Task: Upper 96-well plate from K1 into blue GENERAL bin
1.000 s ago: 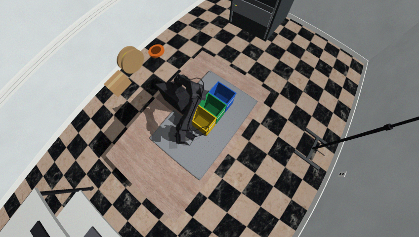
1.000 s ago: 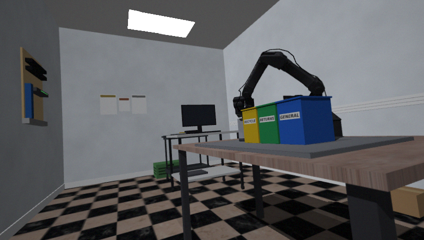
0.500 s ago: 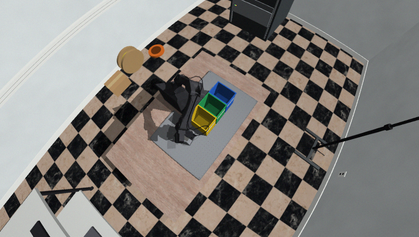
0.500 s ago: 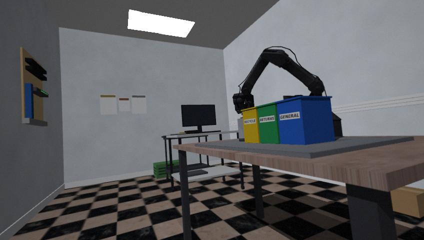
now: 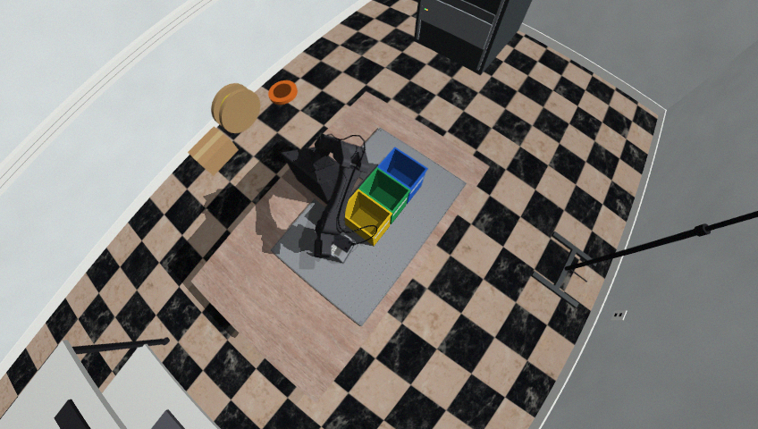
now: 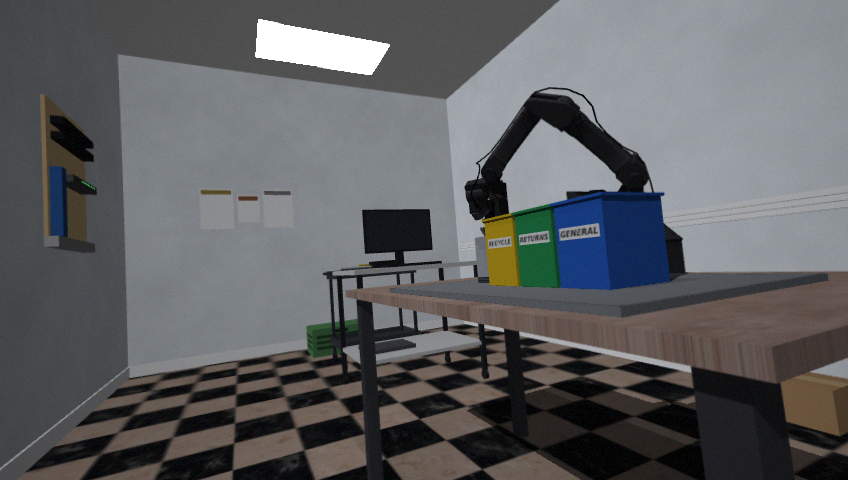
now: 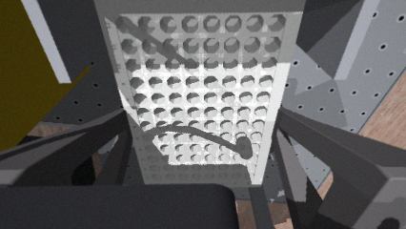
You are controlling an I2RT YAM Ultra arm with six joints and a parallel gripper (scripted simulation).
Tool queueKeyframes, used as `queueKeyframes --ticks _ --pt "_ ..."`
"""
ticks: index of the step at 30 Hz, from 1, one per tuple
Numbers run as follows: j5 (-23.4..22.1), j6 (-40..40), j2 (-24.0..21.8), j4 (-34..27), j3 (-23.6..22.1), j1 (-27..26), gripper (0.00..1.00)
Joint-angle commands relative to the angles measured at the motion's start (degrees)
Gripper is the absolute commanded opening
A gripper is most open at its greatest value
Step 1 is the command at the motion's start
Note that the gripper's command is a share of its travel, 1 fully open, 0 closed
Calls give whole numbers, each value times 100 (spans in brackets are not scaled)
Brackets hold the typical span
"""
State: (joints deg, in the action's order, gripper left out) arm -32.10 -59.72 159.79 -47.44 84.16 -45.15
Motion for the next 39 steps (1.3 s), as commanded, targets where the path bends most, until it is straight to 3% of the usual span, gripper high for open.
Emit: queueKeyframes --ticks 1,39 --pt "-55 -113 -195 -177 201 -127 0" --pt "274 -552 -534 -1375 835 -582 0"
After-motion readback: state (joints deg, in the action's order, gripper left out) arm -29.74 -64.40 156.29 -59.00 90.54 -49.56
